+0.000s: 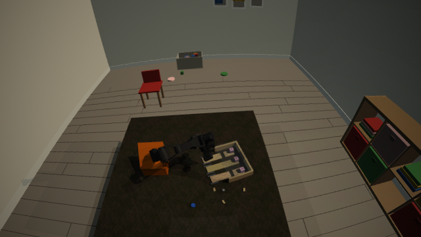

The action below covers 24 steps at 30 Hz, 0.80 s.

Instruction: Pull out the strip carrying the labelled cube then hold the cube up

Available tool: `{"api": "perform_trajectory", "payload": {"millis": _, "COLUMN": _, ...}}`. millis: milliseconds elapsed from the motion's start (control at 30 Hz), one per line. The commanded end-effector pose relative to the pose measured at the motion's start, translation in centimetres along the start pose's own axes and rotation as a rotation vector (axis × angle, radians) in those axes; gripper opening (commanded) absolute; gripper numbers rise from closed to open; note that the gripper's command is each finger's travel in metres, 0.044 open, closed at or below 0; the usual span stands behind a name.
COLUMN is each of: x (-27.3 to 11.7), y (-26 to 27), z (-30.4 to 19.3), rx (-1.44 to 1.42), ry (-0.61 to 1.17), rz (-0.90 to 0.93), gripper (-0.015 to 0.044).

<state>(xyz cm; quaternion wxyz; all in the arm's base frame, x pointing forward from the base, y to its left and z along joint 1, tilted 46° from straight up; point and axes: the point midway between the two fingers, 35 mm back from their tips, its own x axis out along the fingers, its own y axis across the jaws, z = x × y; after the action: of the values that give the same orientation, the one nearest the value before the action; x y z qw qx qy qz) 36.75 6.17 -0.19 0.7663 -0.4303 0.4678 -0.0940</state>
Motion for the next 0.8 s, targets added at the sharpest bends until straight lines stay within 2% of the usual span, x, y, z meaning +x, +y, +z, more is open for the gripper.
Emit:
{"api": "perform_trajectory", "payload": {"millis": 0, "x": 3.1, "y": -1.3, "z": -0.9, "rx": -0.052, "ry": 0.261, "rz": 0.048, "gripper": 0.0000}}
{"api": "perform_trajectory", "payload": {"millis": 167, "x": 4.4, "y": -2.6, "z": -1.9, "rx": -0.085, "ry": 0.416, "rz": 0.075, "gripper": 0.0000}}
{"api": "perform_trajectory", "payload": {"millis": 767, "x": 5.8, "y": -2.7, "z": -2.5, "rx": -0.085, "ry": 0.416, "rz": 0.076, "gripper": 0.0000}}
